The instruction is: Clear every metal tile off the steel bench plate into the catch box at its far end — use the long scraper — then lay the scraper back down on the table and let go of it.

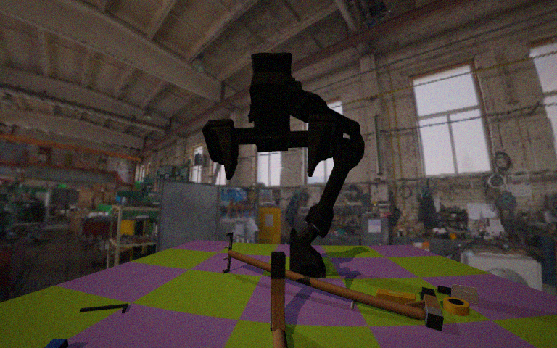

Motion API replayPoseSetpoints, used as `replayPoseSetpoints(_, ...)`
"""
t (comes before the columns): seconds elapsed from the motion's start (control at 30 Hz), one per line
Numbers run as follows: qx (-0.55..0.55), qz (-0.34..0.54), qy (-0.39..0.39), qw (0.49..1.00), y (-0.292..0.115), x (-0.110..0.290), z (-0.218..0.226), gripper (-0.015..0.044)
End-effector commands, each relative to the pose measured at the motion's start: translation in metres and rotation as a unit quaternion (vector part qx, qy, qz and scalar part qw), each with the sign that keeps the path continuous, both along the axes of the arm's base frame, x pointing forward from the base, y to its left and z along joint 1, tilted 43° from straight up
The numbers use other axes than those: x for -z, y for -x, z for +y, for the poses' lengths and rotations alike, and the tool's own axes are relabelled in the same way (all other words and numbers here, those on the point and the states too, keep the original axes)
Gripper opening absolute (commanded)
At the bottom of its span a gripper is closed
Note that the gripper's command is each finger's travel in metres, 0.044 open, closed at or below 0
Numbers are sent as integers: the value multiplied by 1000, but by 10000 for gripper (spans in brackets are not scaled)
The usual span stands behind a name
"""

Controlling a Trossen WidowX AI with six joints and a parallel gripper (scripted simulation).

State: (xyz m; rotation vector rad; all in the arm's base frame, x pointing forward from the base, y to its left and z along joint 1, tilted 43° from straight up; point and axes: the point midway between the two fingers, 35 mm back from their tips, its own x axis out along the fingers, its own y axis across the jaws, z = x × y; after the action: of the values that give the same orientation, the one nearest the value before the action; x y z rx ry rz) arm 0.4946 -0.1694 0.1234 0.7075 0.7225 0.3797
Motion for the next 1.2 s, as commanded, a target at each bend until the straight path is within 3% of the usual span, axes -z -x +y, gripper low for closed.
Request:
replayPoseSetpoints(0.0, -13, 12, 4, 1000, -7, 9, 9, 440)
replayPoseSetpoints(1.17, -143, 103, 40, 983, -52, 72, 112, 440)
